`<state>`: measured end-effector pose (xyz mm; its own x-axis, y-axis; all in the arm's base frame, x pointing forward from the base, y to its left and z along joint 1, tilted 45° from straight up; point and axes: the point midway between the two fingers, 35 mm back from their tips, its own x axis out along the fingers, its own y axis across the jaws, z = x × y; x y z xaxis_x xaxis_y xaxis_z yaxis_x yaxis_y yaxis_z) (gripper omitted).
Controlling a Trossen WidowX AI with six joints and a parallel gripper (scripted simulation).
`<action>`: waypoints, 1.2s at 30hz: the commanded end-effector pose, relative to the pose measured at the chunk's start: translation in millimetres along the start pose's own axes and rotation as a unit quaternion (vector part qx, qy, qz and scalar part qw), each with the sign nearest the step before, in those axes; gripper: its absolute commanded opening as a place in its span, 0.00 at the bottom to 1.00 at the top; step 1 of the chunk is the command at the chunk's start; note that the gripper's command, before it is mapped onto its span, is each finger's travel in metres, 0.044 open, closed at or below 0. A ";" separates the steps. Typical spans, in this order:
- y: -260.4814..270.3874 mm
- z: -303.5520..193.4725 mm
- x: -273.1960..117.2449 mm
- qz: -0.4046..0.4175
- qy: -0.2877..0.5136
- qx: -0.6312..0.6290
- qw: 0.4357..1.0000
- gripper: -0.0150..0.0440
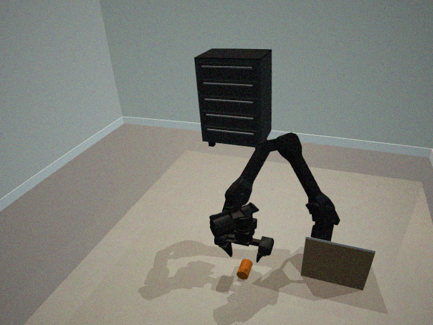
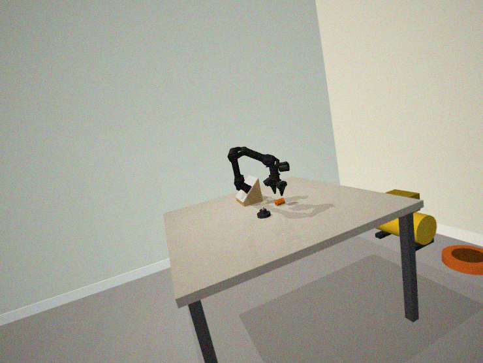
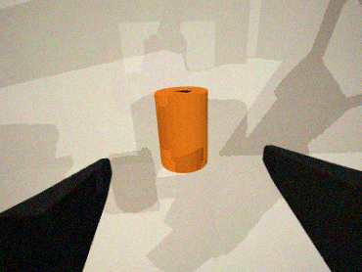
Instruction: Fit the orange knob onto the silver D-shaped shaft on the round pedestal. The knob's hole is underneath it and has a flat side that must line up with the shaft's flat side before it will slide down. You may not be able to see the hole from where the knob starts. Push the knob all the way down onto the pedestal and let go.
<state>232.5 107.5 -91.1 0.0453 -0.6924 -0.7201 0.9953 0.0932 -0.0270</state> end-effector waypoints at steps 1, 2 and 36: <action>-0.5 -0.2 -1.0 -0.001 0.000 -0.007 1.000 1.00; -0.5 -0.4 -1.1 -0.001 0.000 -0.031 1.000 1.00; -0.8 -13.4 -7.6 0.000 0.001 -0.962 0.273 1.00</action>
<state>233.5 118.4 -91.8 0.0575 -0.6893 -0.7222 -0.2882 0.6811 -0.6731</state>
